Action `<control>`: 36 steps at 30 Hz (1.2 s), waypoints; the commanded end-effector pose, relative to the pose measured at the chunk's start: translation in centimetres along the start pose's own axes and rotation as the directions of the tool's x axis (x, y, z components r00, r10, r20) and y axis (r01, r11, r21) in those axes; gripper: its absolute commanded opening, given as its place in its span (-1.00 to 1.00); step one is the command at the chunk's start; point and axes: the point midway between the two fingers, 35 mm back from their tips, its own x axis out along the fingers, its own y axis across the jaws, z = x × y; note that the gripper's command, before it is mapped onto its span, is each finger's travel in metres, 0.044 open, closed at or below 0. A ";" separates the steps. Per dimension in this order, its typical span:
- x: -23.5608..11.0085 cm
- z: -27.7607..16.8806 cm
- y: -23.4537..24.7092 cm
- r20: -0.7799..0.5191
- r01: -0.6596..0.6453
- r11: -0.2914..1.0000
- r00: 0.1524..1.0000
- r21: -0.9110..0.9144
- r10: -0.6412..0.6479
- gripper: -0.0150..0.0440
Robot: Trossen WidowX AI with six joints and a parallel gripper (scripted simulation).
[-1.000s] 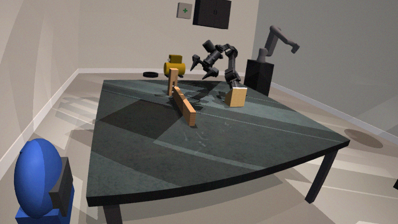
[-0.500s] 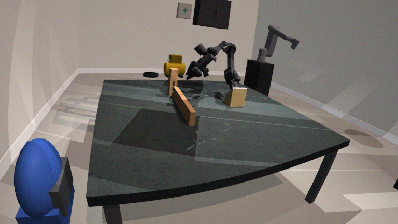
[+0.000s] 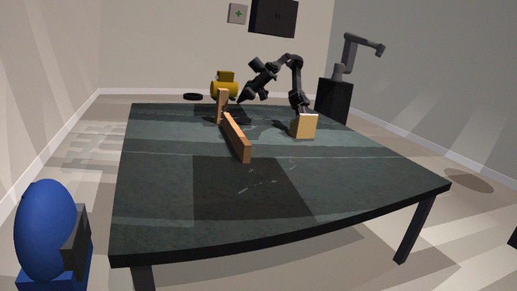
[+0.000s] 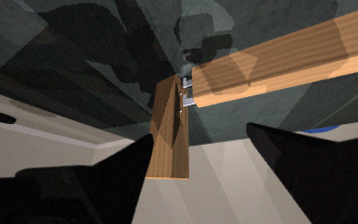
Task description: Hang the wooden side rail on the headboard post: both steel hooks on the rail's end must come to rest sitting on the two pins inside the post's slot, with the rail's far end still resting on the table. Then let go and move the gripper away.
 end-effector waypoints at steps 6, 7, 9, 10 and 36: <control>0.1 0.0 0.0 0.001 -0.007 1.000 1.000 0.006 0.007 1.00; 0.1 0.0 0.0 0.001 -0.007 1.000 1.000 0.006 0.007 1.00; 0.1 0.0 0.0 0.001 -0.007 1.000 1.000 0.006 0.007 1.00; 0.1 0.0 0.0 0.001 -0.007 1.000 1.000 0.006 0.007 1.00; 0.8 -1.6 -2.0 -0.121 -0.114 -0.043 0.967 -0.993 0.224 1.00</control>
